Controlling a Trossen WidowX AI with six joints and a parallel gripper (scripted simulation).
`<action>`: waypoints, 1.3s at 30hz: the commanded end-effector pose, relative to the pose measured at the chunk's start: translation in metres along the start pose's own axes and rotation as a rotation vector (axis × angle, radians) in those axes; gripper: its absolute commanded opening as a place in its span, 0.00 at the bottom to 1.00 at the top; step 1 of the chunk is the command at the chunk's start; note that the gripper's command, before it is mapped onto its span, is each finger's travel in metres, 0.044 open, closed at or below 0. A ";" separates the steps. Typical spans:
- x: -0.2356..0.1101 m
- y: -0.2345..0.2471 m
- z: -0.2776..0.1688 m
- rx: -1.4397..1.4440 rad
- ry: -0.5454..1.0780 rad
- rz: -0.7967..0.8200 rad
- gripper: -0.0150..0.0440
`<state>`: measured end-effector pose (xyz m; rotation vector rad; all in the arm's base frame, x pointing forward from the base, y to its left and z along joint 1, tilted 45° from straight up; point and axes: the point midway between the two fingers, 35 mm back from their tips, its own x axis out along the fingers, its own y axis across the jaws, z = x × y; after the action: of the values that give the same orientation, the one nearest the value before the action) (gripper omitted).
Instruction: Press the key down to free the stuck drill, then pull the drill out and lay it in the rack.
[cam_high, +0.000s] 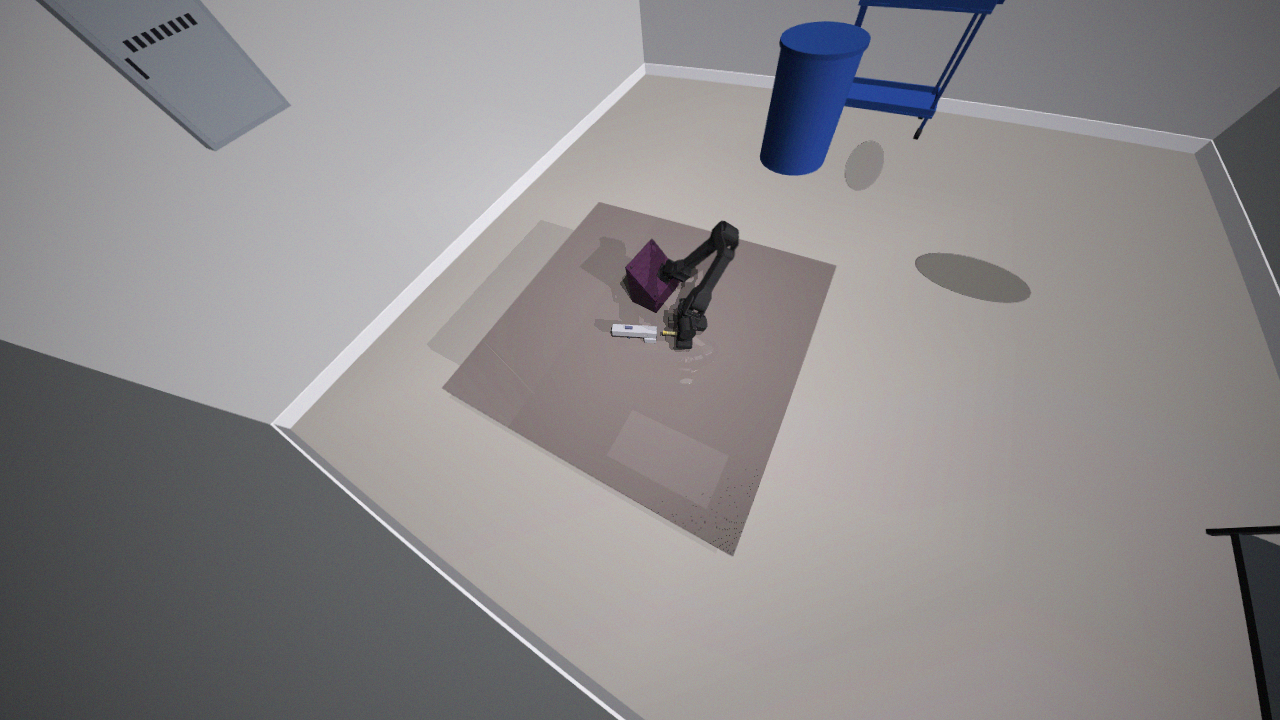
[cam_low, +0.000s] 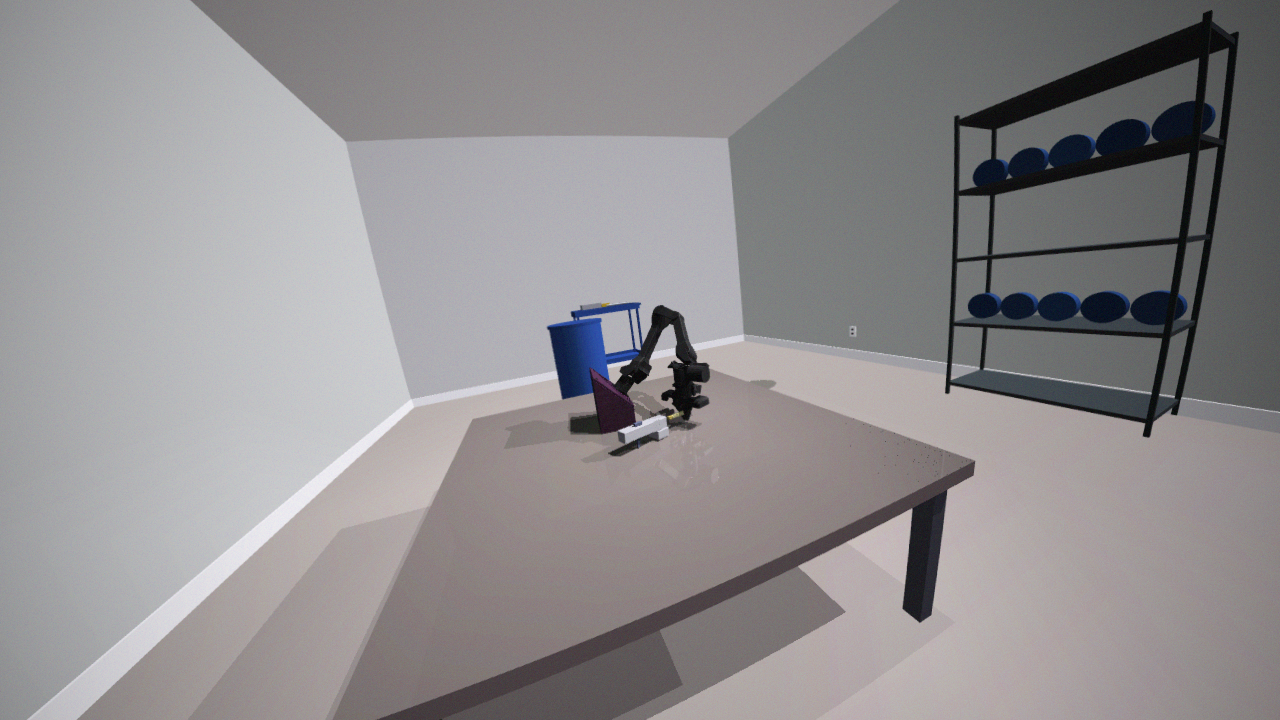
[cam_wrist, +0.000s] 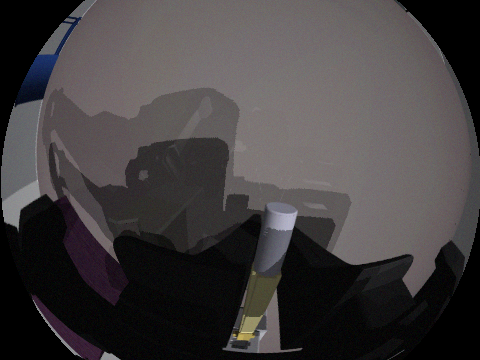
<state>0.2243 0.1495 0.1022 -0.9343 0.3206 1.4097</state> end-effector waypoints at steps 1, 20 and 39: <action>-0.001 -0.001 0.005 0.000 0.006 -0.006 0.25; -0.010 0.001 0.002 0.000 0.006 -0.006 0.25; -0.020 0.002 0.000 0.000 0.007 -0.005 0.25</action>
<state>0.2194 0.1369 0.1131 -0.9415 0.3279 1.4011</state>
